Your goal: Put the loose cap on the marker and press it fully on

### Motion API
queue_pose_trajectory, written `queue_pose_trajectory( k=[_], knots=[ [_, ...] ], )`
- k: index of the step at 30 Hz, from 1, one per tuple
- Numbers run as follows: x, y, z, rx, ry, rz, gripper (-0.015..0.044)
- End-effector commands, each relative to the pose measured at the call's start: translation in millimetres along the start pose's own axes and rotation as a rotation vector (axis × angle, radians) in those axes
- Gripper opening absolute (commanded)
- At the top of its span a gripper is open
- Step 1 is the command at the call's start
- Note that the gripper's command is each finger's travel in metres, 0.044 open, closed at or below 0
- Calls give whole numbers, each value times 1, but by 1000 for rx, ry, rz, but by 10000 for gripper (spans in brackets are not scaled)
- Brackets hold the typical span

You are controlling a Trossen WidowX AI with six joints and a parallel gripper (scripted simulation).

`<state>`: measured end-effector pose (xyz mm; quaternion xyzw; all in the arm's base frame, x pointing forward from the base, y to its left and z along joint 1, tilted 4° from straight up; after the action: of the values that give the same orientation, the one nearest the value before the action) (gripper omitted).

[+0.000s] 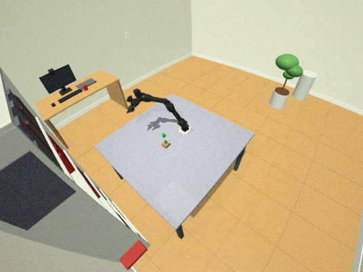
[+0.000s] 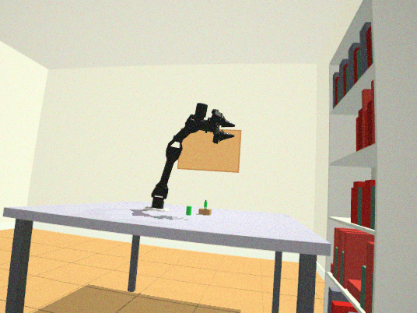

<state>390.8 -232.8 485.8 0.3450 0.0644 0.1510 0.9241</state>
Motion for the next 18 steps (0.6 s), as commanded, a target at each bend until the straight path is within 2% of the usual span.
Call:
queue_pose_trajectory(
  k=[1,6,12,18],
  knots=[
    [1,-1,-1,5,1,-6,374],
    [11,-22,-38,116,36,-169,252],
    [12,-47,-107,226,159,-422,252],
    [-7,-63,-187,276,366,-682,252]
  ],
)
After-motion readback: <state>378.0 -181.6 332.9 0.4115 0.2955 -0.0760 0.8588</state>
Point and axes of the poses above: the point midway between the two fingers, 35 mm back from their tips, its own x axis out along the fingers, its own y axis across the jaws, z = x × y, the point moved 4 cm from there along -x, back along the fingers, and after that the axes turned 8 degrees about -x, right-handed, at the moved point
